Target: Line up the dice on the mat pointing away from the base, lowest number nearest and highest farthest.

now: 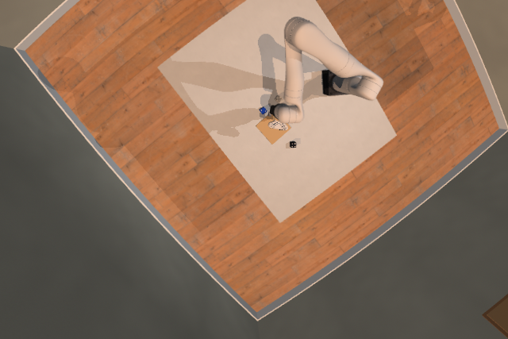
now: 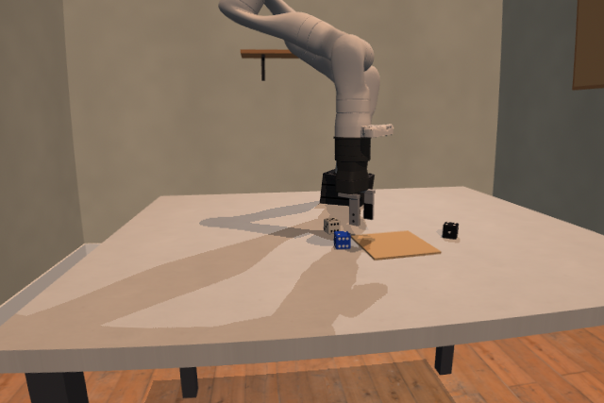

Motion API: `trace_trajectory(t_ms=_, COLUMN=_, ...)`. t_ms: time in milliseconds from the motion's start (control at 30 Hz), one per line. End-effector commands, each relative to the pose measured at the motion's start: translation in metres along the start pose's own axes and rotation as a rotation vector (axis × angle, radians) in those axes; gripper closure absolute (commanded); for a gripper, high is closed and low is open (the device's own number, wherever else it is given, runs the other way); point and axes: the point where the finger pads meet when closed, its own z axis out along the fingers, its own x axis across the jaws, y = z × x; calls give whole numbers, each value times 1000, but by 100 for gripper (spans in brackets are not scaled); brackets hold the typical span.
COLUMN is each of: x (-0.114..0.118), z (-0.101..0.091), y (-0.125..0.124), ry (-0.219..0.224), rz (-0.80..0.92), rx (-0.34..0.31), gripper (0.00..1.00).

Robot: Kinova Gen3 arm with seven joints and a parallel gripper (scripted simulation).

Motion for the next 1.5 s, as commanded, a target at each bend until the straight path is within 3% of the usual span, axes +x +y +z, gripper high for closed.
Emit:
trace_trajectory(t_ms=0, x=-14, z=0, y=-11, ry=-1, rz=-27, rx=-2, gripper=0)
trace_trajectory(t_ms=767, x=-92, z=0, y=-72, ry=-1, rz=-27, rx=-2, gripper=0)
trace_trajectory(t_ms=1467, x=-133, z=0, y=-104, ry=-1, rz=-27, rx=-2, gripper=0)
